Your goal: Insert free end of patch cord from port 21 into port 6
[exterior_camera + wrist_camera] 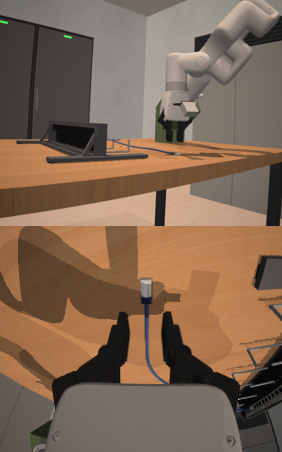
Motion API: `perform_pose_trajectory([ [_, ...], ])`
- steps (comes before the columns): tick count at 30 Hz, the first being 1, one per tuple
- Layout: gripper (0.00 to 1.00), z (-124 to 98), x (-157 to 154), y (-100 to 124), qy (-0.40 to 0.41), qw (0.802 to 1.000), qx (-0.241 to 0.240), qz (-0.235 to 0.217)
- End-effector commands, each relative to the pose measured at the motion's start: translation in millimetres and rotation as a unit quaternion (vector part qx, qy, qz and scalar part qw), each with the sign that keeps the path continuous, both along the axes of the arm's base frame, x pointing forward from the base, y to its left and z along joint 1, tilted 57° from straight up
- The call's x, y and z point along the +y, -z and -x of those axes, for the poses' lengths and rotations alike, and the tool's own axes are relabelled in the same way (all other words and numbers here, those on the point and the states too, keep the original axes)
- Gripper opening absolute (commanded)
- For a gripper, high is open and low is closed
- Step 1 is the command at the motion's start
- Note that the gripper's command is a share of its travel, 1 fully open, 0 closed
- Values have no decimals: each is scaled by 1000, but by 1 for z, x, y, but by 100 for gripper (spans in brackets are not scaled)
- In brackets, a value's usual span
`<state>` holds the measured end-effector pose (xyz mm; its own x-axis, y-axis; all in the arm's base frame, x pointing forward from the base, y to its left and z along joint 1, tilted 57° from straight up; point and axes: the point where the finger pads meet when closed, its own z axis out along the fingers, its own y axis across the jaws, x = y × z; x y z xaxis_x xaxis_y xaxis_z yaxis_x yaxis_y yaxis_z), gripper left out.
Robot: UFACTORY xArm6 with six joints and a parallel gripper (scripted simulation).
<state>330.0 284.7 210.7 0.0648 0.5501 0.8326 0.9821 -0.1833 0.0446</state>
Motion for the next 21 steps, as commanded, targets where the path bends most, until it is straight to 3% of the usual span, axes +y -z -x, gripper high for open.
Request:
perform_pose_trajectory([
  [1, 38, -2, 6, 3, 1, 1000, -1, -1],
  [21, 38, -7, 27, 17, 1, 1000, -1, -1],
])
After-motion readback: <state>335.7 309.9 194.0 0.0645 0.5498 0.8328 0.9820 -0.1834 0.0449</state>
